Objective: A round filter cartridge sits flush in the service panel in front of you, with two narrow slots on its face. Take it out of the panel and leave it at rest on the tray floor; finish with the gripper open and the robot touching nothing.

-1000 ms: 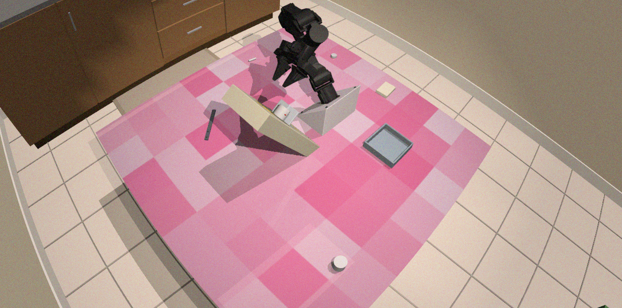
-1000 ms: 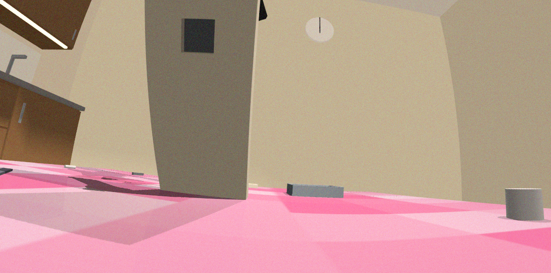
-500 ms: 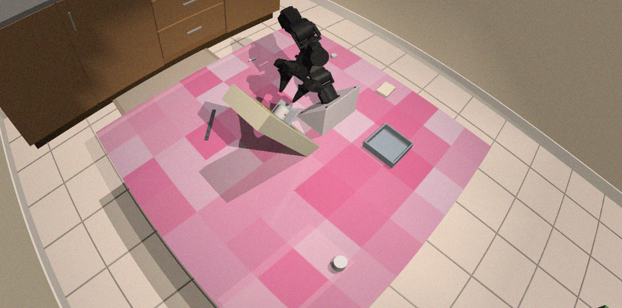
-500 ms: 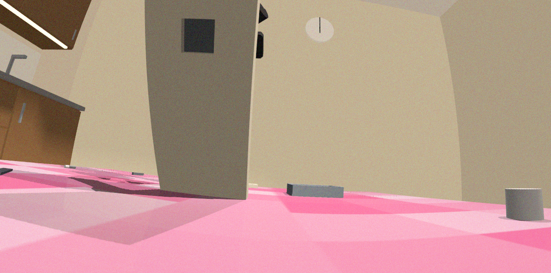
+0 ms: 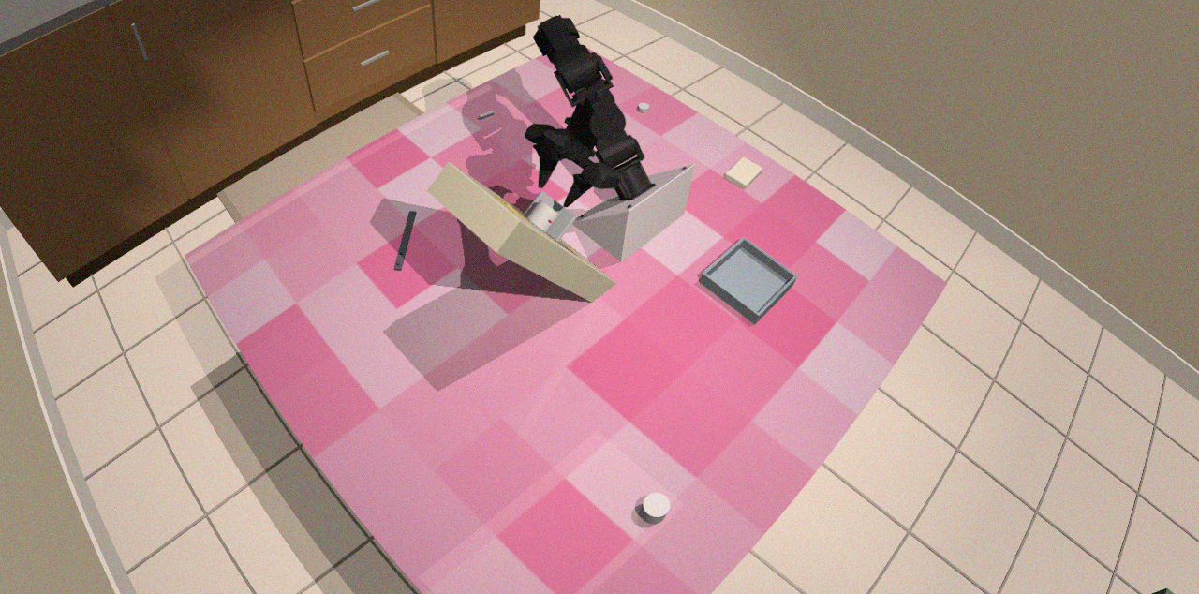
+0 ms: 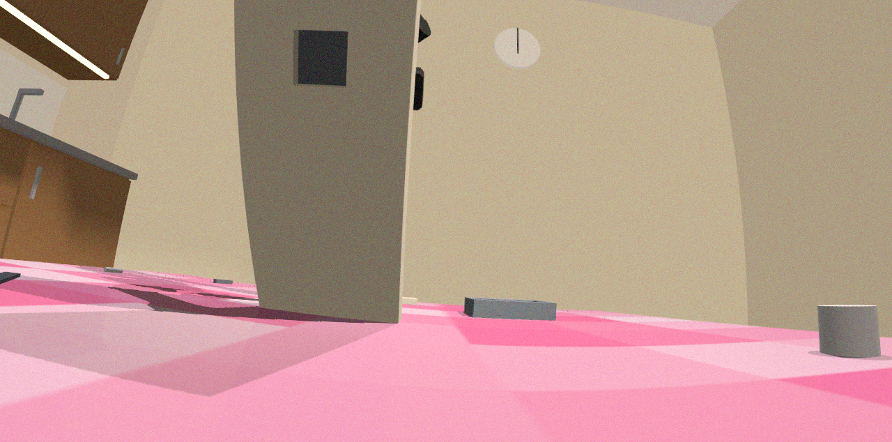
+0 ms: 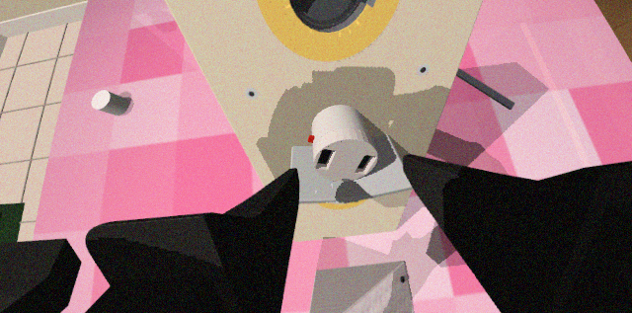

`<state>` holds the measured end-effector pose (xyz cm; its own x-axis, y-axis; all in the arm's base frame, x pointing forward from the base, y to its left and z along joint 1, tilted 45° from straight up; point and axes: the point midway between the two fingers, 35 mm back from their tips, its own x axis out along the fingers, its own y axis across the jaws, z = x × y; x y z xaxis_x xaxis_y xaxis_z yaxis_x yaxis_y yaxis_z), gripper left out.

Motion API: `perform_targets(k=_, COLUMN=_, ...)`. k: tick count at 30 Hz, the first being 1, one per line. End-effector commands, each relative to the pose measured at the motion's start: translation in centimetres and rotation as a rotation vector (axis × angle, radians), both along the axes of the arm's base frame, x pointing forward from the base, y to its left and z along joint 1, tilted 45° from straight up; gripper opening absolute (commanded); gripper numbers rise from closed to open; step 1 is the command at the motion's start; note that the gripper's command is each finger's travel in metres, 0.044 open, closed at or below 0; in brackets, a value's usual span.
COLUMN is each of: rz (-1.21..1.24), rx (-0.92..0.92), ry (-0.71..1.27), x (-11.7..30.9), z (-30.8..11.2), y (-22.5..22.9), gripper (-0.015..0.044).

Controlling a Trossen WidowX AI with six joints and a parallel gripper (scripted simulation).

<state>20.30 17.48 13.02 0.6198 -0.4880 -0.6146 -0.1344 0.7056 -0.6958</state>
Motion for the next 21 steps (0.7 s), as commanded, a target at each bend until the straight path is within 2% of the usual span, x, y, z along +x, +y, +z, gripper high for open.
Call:
perform_targets(k=1, rz=0.001, rx=-0.008, ry=0.006, x=0.4, z=-0.5, y=-0.5, gripper=0.0305)
perform_targets(k=21, rz=0.0, rx=-0.01, ry=0.003, x=2.2, z=-2.3, y=-2.1, gripper=0.0305)
